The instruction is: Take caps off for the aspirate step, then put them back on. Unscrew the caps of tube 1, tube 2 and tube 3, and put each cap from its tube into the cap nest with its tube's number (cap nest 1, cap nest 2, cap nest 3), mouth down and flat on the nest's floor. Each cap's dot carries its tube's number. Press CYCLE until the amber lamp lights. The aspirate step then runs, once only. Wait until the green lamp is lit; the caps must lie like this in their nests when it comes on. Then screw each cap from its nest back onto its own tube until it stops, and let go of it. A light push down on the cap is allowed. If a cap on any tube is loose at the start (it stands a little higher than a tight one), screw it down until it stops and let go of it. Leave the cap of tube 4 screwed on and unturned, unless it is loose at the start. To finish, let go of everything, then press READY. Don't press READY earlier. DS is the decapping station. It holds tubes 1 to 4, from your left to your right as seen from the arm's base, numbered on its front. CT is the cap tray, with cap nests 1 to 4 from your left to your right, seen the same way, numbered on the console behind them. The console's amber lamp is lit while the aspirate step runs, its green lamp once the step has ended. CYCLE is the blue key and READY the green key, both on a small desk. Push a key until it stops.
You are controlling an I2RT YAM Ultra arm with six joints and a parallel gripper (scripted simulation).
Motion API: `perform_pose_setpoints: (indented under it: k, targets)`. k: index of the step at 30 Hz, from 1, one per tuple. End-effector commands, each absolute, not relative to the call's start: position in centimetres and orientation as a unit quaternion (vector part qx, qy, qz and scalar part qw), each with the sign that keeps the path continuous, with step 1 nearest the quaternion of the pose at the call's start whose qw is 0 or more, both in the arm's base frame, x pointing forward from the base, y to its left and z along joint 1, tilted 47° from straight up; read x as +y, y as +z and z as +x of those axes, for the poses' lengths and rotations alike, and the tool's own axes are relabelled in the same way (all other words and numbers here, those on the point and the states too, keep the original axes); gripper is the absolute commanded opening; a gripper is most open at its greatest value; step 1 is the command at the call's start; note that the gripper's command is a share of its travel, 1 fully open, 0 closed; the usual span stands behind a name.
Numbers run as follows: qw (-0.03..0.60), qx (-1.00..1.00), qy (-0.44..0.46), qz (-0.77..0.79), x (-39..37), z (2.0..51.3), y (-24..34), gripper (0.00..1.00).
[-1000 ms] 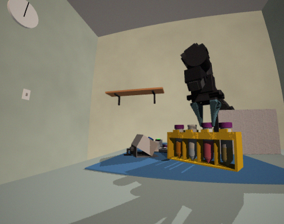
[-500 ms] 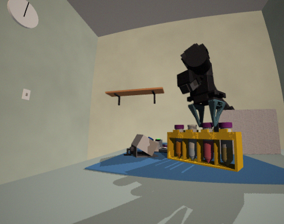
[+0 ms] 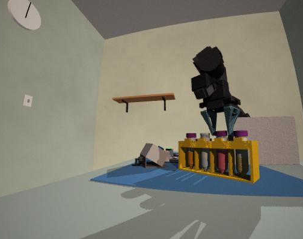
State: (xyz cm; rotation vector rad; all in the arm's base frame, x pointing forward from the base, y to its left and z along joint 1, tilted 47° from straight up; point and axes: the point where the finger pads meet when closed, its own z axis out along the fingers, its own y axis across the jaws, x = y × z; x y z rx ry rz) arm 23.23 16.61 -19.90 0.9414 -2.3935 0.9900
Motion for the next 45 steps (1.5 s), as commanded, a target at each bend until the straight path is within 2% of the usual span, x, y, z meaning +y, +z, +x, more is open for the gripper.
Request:
perform_pose_setpoints:
  k: [1,15,22,23,37,45]
  targets:
    - [0.212,-0.824,0.333,0.407,17.19,23.51,-19.65,0.49]
    - [0.285,-0.704,0.273,0.591,17.18,23.52,-19.64,0.49]
    - [0.288,-0.696,0.269,0.600,17.16,23.53,-19.61,0.49]
    - [0.288,-0.696,0.269,0.600,17.16,23.53,-19.61,0.00]
    - [0.288,-0.696,0.269,0.600,17.16,23.53,-19.61,0.00]
    - [0.260,-0.753,0.296,0.527,17.13,23.53,-19.63,0.00]
